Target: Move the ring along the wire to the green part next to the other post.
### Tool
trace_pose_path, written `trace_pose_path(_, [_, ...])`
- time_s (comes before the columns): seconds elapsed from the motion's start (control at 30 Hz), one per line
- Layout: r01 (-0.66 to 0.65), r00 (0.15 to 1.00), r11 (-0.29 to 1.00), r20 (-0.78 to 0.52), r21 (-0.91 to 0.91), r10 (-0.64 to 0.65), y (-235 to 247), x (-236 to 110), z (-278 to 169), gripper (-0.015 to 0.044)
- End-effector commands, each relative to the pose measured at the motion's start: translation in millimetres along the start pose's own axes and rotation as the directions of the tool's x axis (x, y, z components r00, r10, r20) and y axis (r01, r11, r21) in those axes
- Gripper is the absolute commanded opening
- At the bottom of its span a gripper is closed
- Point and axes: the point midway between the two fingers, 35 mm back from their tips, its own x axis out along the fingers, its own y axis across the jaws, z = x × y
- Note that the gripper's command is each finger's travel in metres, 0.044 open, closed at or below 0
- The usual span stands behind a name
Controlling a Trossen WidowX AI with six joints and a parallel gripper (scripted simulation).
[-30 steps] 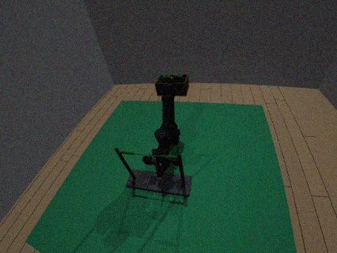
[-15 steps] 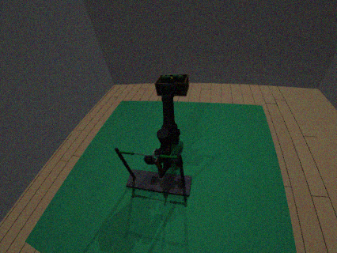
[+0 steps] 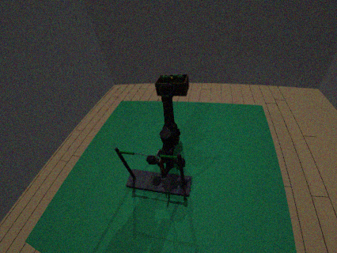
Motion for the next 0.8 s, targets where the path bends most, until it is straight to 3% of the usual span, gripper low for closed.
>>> trace_pose_path(0.0, [-0.001, 1.000, 1.000, 0.007, -0.005, 0.001, 3.7, 1.0, 3.2, -0.0150])
trace_pose_path(0.33, [-0.003, 1.000, 1.000, -0.003, -0.006, 0.003, 12.0, 0.1, 3.1, -0.0150])
trace_pose_path(0.77, [-0.008, 0.991, 1.000, -0.130, 0.000, 0.008, 20.2, -14.2, 0.4, -0.0150])
